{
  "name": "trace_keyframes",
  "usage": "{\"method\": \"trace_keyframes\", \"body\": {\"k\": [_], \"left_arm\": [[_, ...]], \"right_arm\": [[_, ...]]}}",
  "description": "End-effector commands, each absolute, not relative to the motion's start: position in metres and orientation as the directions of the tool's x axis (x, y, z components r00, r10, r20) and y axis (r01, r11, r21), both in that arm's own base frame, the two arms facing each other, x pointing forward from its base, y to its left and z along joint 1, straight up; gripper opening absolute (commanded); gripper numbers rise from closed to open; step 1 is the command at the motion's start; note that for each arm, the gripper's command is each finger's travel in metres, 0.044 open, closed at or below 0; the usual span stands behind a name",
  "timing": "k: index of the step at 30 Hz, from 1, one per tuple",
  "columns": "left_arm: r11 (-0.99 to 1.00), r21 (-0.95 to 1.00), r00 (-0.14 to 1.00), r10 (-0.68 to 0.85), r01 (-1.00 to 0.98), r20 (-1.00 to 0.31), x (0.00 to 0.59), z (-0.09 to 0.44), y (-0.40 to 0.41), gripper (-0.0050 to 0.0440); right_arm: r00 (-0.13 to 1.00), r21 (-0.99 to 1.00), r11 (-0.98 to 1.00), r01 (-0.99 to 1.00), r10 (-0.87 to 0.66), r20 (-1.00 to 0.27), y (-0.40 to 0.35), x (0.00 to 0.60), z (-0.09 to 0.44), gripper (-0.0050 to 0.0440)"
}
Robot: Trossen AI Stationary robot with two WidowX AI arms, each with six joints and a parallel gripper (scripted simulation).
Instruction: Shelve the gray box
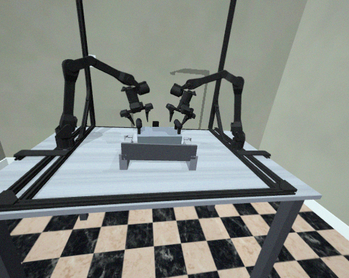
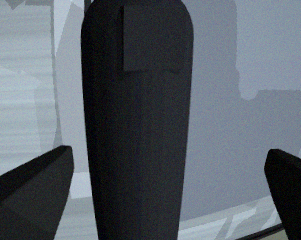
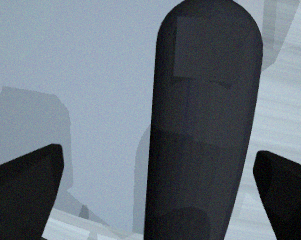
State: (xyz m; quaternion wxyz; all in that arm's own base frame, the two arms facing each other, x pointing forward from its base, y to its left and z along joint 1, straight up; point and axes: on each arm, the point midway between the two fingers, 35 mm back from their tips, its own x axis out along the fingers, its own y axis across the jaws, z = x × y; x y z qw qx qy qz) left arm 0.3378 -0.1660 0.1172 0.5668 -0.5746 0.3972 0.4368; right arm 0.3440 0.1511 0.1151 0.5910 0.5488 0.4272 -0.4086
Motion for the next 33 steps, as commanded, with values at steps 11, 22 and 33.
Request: {"method": "trace_keyframes", "body": {"k": [11,22,33], "left_arm": [[-0.042,-0.295,0.293,0.05,-0.954,-0.955,0.335,0.093,-0.164,0.038],[-0.042,-0.295,0.293,0.05,-0.954,-0.955,0.334,0.084,-0.163,0.0332],[-0.042,-0.295,0.293,0.05,-0.954,-0.955,0.334,0.084,-0.163,0.0179]], "right_arm": [[0.297,0.295,0.063,0.953,-0.017,-0.955,0.15,0.342,0.093,0.038],[0.297,0.295,0.063,0.953,-0.017,-0.955,0.15,0.341,0.084,0.0332],[0.297,0.295,0.063,0.953,-0.017,-0.955,0.15,0.341,0.084,0.0179]]}}
